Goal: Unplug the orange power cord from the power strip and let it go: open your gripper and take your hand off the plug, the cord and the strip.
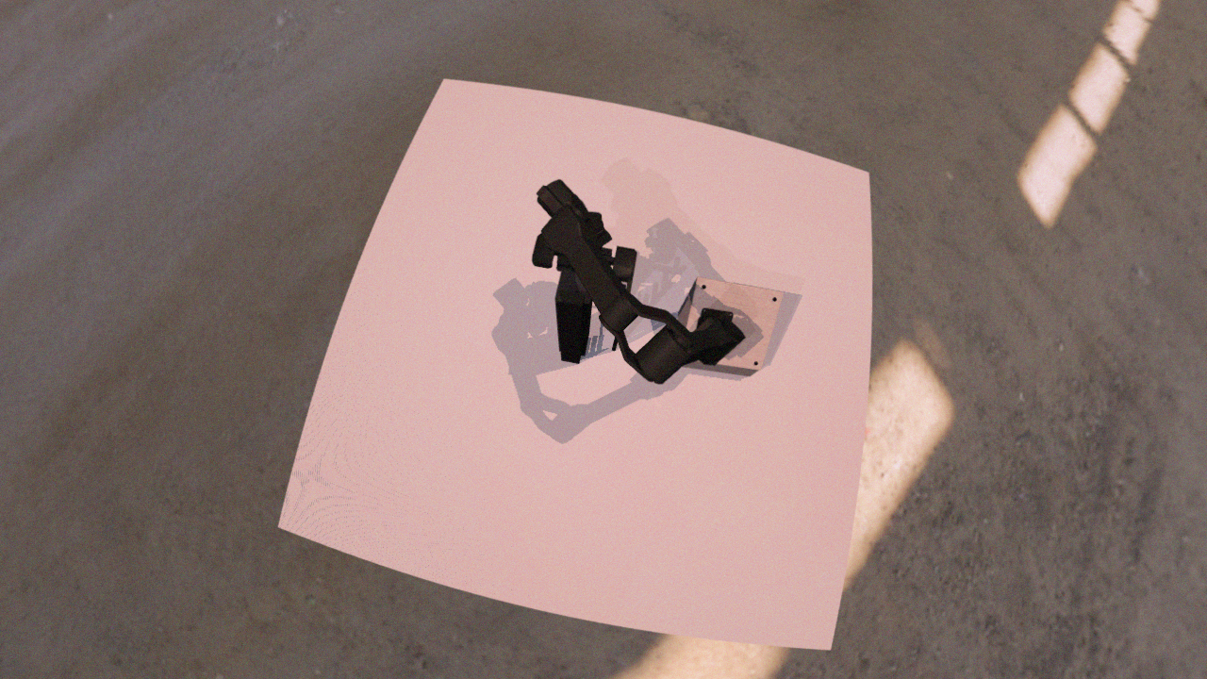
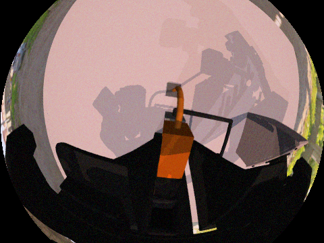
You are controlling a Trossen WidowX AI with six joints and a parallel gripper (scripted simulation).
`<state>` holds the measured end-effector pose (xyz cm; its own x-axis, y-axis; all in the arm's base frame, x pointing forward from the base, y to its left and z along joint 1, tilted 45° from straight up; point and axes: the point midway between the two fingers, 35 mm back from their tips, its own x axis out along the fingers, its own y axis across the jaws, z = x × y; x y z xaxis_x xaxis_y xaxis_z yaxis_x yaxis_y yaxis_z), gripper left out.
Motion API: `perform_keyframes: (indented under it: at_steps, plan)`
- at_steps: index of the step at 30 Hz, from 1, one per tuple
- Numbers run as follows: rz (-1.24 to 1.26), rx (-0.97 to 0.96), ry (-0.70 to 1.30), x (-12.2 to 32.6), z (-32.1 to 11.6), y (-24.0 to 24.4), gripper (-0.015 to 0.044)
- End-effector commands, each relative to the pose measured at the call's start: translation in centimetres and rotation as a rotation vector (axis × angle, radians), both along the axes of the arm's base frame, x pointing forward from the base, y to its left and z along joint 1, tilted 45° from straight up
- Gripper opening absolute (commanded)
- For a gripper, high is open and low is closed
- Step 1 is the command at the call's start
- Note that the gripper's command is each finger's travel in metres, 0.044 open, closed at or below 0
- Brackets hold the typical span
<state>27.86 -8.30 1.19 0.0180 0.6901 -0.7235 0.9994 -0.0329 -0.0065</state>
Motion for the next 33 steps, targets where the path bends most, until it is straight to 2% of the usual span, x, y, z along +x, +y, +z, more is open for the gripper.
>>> perform_keyframes:
  at_steps: [1, 6, 33]
  plan:
    - [0.001, 0.0, -0.003, 0.0, 0.0, 0.0, 0.0028]
    - [0.001, 0.0, -0.003, 0.0, 0.0, 0.0, 0.0]
    - [-0.003, -0.002, 0.0, 0.1, -2.5, -3.3, 0.0]
